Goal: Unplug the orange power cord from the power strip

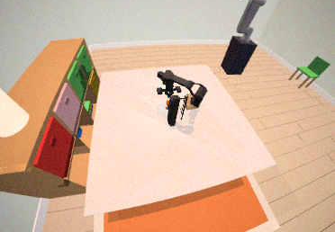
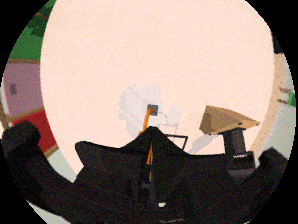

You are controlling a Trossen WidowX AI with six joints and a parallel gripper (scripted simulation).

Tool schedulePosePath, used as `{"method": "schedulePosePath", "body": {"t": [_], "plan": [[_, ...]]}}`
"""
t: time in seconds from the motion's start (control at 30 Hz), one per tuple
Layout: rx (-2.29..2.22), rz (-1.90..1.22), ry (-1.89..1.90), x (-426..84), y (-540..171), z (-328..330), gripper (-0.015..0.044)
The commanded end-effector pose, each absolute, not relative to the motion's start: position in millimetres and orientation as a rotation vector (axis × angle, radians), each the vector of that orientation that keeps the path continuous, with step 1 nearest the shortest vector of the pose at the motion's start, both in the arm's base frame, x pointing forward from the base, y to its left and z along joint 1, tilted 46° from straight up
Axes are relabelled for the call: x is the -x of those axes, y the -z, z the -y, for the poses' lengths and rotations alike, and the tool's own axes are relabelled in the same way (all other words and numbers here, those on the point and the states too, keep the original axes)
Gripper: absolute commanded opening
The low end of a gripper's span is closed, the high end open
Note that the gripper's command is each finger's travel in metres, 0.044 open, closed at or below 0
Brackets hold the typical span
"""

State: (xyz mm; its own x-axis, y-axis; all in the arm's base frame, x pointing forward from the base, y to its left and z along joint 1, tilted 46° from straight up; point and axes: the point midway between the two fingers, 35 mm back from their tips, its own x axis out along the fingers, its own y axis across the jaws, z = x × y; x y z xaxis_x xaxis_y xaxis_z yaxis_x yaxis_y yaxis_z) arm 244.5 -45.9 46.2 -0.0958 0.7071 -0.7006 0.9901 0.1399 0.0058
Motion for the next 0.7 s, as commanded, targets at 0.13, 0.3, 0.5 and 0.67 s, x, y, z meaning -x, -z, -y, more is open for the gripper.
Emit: {"method": "schedulePosePath", "body": {"t": [0.13, 0.3, 0.5, 0.67], "plan": [[-1.624, -1.864, 0.658, -244.5, -42.8, 49.5, 0.0053], [-1.624, -1.864, 0.658, -244.5, -42.8, 49.5, 0.016], [-1.624, -1.864, 0.658, -244.5, -42.8, 49.5, 0.016], [-1.62, -1.869, 0.655, -245.4, -46.4, 54.3, 0.016]]}}
